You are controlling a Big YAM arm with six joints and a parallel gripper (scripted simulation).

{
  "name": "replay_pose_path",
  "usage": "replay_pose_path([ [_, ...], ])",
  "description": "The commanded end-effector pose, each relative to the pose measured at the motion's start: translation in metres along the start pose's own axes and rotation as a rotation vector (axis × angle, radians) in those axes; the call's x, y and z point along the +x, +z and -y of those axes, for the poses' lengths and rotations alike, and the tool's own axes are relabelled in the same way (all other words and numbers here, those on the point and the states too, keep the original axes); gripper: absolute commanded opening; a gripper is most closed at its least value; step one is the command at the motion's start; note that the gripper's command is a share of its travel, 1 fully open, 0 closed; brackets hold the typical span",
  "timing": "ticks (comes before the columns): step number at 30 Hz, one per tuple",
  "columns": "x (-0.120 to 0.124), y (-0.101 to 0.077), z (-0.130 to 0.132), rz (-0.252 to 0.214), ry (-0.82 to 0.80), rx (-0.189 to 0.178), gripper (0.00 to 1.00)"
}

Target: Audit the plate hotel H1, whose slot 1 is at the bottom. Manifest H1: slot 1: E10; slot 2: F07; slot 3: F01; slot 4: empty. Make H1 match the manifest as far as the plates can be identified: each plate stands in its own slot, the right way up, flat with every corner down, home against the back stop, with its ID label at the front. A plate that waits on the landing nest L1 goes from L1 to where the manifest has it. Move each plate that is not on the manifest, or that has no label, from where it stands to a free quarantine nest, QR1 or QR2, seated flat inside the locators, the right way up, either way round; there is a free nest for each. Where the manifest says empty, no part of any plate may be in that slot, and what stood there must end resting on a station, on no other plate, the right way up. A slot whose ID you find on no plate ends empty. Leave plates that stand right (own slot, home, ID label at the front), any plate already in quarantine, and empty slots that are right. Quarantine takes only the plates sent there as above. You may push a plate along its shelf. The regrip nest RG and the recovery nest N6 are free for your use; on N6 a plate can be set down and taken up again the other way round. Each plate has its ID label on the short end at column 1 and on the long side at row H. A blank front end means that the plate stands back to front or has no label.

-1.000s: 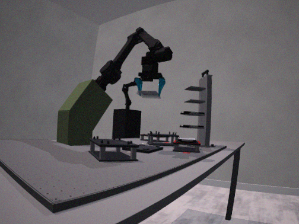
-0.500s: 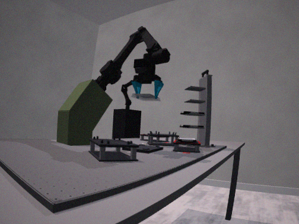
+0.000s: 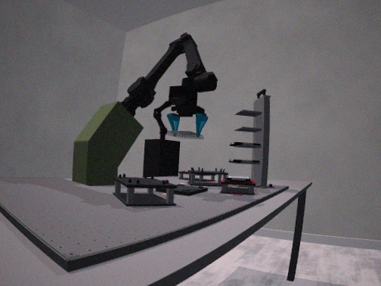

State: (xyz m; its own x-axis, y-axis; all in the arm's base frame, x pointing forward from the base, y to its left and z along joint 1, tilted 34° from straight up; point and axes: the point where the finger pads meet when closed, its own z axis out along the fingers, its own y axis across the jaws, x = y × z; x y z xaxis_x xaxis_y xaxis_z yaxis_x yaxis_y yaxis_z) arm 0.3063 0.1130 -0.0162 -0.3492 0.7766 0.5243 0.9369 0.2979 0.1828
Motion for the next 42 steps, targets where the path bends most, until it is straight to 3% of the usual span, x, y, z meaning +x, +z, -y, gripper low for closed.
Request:
replay_pose_path([
  [1,-0.002,0.006,-0.004,0.006,0.019,-0.010,0.86],
  [3,-0.010,0.003,-0.008,0.012,0.038,-0.030,0.86],
  [5,-0.002,0.014,-0.003,0.006,0.020,-0.009,0.86],
  [19,-0.003,0.046,-0.002,0.007,0.021,-0.007,0.86],
  [20,-0.011,0.043,-0.007,0.013,0.041,-0.028,0.86],
  [23,-0.002,0.057,-0.002,0.006,0.021,-0.007,0.86],
  [34,-0.003,0.086,-0.007,0.007,0.017,-0.014,0.86],
  [37,-0.011,0.083,-0.009,0.013,0.039,-0.030,0.86],
  [42,-0.002,0.101,-0.012,0.008,0.012,-0.021,0.86],
])
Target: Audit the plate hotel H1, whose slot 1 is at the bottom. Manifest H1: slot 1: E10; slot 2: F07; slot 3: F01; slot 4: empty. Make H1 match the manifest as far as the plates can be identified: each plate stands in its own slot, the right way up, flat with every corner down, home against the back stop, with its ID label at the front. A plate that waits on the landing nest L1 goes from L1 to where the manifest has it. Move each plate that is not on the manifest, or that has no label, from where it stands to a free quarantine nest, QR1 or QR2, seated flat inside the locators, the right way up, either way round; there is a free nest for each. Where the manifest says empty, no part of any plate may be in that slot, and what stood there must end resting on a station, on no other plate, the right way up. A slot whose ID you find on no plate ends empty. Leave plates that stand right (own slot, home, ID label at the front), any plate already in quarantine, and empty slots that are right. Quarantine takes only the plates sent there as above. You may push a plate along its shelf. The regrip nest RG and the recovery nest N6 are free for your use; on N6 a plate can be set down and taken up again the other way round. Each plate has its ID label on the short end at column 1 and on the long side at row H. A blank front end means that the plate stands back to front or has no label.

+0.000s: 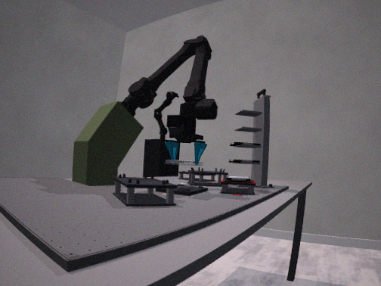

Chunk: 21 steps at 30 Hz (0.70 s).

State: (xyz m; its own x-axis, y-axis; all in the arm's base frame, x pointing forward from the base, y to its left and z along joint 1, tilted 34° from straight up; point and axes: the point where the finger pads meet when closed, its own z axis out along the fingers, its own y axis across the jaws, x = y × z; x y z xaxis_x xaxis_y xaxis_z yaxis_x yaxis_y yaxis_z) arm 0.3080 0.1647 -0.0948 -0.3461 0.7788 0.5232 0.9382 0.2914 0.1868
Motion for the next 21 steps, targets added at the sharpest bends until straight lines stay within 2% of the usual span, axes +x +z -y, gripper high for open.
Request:
replay_pose_path([
  [1,-0.001,0.010,-0.010,0.006,0.008,-0.015,0.86],
  [3,-0.001,0.014,-0.010,0.006,0.009,-0.016,0.86],
  [4,-0.010,0.008,-0.012,0.011,0.034,-0.031,0.86],
  [5,-0.010,0.008,-0.012,0.011,0.035,-0.032,0.86],
  [6,-0.007,0.002,-0.020,0.012,0.020,-0.054,0.86],
  [11,0.000,0.004,-0.020,0.008,0.002,-0.048,0.86],
  [12,-0.002,0.008,-0.008,0.006,0.014,-0.019,0.86],
  [17,-0.002,0.008,-0.008,0.006,0.014,-0.019,0.86],
  [18,0.004,0.006,-0.012,0.006,0.000,-0.033,0.86],
  [21,0.001,0.005,-0.012,0.008,0.009,-0.037,0.86],
])
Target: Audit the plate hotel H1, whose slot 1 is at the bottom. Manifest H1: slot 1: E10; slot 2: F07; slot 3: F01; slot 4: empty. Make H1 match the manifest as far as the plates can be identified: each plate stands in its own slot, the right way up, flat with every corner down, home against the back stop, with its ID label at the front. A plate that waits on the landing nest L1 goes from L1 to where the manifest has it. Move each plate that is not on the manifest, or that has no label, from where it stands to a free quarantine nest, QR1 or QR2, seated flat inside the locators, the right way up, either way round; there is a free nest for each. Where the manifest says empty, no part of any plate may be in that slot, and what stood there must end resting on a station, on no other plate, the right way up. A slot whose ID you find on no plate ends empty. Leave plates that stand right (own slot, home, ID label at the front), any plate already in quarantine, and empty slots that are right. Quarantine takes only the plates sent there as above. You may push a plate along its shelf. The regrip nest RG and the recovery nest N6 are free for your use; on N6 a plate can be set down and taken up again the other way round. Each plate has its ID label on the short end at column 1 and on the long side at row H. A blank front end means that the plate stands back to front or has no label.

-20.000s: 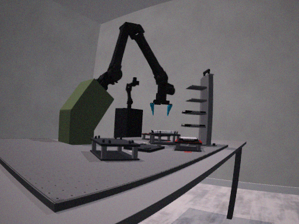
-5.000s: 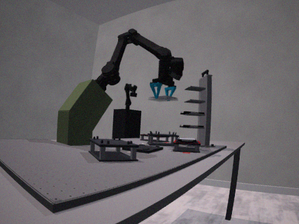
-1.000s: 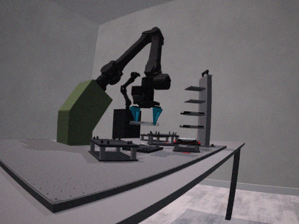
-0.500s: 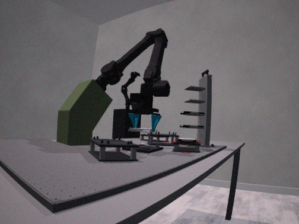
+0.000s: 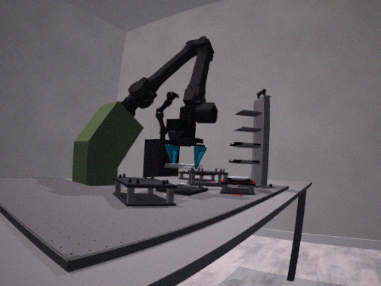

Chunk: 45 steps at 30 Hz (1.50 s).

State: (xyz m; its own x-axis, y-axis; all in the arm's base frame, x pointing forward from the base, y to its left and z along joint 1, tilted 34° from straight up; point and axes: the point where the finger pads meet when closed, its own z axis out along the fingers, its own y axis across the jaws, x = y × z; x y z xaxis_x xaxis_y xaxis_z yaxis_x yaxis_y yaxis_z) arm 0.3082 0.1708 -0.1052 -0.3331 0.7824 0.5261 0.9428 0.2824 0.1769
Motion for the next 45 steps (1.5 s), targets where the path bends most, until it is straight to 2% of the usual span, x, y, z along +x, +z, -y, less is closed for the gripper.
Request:
replay_pose_path([
  [1,0.002,-0.007,-0.012,0.008,-0.004,-0.040,0.86],
  [15,0.004,-0.006,-0.010,0.007,-0.007,-0.036,0.86],
  [20,-0.002,0.004,-0.003,0.008,0.014,-0.013,0.86],
  [26,0.001,0.008,-0.001,0.005,0.005,-0.007,0.86],
  [41,0.002,0.017,-0.004,0.005,0.000,-0.011,0.86],
  [42,-0.007,0.011,-0.008,0.010,0.023,-0.031,0.86],
  [45,-0.002,0.017,-0.008,0.007,0.008,-0.022,0.86],
])
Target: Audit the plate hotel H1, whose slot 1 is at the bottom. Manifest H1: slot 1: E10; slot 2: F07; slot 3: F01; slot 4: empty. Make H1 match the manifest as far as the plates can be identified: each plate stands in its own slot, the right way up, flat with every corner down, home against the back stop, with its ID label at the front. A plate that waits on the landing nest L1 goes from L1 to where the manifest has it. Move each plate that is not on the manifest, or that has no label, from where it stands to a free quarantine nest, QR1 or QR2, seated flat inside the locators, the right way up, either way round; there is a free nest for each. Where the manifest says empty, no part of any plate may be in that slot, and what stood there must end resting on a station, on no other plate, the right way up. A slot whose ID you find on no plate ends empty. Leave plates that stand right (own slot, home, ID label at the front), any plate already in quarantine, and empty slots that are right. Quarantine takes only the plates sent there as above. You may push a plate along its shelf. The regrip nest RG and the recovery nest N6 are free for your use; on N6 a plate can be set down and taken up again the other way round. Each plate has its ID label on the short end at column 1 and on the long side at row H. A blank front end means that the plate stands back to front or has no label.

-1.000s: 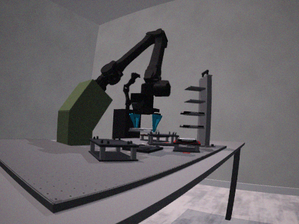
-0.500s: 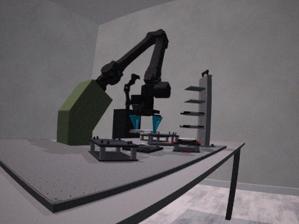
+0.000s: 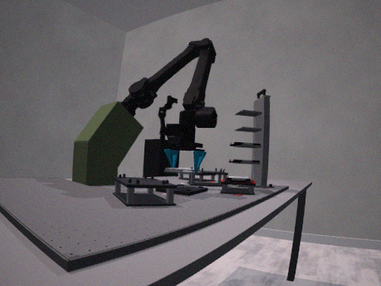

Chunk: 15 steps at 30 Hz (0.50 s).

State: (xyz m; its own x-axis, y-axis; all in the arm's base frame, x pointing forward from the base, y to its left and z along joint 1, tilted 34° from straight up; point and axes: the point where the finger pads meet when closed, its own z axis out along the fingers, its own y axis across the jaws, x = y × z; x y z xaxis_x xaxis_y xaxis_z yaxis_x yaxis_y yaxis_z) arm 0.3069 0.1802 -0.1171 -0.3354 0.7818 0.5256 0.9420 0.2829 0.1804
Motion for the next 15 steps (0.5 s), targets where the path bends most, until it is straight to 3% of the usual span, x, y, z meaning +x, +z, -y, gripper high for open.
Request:
replay_pose_path([
  [1,-0.0022,0.0040,-0.0089,0.006,0.005,-0.017,0.86],
  [15,-0.0056,0.0102,-0.0090,0.008,0.015,-0.020,0.86],
])
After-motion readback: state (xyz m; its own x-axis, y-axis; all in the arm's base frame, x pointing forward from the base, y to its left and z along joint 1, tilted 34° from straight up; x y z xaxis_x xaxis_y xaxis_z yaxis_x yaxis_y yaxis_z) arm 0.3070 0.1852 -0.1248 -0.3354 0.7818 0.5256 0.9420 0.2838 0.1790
